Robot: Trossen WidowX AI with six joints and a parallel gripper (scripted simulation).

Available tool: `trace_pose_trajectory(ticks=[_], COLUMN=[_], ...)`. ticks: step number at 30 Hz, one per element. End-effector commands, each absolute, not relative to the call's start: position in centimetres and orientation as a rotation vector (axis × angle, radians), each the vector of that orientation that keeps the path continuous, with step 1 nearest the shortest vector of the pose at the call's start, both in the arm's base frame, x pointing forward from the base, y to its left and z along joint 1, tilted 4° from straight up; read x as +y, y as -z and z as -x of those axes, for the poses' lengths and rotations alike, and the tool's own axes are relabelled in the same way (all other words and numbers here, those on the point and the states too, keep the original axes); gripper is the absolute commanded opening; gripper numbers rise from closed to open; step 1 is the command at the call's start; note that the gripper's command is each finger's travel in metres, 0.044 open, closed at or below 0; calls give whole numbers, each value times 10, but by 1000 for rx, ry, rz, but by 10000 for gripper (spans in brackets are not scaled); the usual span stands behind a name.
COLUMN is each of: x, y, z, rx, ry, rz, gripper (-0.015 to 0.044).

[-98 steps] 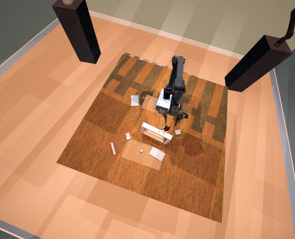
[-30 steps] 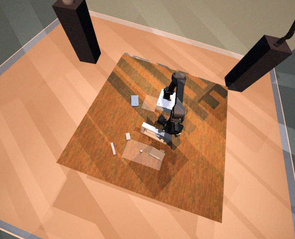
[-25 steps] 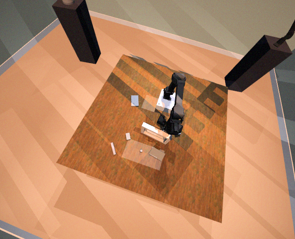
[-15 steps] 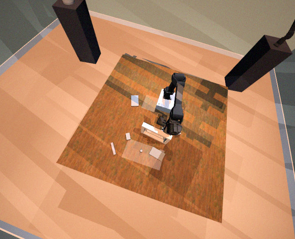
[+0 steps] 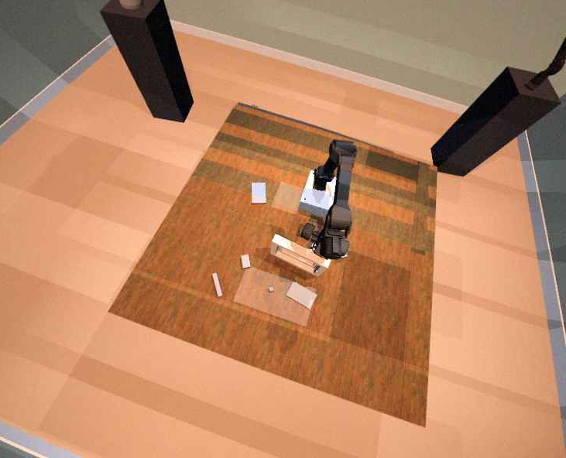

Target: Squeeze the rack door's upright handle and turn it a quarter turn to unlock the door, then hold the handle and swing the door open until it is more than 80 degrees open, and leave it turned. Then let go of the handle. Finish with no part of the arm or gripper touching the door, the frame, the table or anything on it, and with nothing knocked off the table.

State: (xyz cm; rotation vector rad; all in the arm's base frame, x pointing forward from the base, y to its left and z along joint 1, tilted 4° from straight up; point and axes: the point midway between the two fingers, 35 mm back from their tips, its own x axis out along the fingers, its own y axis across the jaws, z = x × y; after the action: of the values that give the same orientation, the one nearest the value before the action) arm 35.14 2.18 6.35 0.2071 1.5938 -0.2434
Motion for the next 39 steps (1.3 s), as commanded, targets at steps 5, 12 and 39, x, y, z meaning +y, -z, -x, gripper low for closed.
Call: trace_pose_trajectory(ticks=[5,12,39], x=[22,22,22], y=[-62,-62,-62], z=[-351,-351,-351], rx=[1597,1609,1402], ry=[246,108,-956], rz=[-211,-78,939], gripper=[14,14,14])
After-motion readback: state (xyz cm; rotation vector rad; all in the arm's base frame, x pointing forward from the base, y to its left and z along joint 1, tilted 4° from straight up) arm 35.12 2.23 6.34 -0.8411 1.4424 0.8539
